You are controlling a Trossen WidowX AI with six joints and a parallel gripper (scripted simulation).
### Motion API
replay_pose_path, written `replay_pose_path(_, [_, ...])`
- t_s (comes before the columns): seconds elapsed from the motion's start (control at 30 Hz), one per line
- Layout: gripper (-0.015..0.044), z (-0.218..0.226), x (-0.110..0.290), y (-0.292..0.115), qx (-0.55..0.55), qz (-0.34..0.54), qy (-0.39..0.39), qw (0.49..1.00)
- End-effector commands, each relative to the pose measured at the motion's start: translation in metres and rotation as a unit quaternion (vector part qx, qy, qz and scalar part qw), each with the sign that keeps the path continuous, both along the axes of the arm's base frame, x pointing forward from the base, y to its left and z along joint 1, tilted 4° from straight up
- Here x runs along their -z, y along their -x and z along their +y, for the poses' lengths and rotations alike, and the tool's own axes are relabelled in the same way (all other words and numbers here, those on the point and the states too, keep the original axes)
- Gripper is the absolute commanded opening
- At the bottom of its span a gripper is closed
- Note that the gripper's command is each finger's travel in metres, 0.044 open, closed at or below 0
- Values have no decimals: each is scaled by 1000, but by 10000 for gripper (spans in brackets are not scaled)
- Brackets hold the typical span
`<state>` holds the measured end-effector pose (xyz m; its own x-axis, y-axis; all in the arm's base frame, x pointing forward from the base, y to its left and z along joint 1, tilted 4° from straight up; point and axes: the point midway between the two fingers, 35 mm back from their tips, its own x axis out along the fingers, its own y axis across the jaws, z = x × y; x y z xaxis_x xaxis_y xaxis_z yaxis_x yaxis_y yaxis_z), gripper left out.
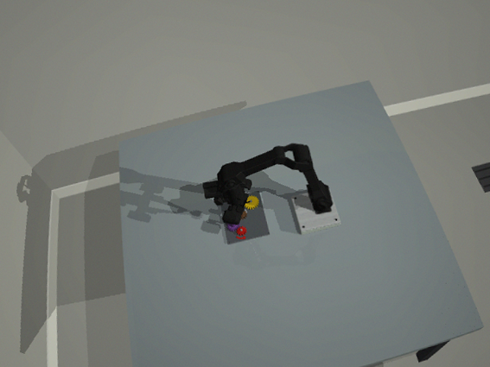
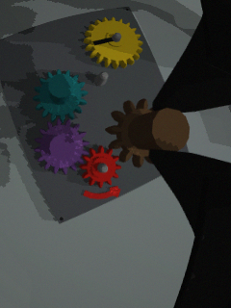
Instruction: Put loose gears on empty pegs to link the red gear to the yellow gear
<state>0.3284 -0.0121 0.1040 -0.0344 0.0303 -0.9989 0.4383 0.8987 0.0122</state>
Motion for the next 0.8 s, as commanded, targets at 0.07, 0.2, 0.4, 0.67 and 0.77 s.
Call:
replay_pose_path(0.07, [0,-14,9,3,-2,3,2,1000])
replay_pose_path(0.2, [0,-23,14,5,-2,3,2,1000])
replay_pose_path(0.4, [0,-38,22,9,-2,3,3,1000])
replay_pose_path(0.67, [0,-55,32,15,-2,4,3,1000])
replay_pose_path(0.77, [0,-56,31,15,-2,4,3,1000])
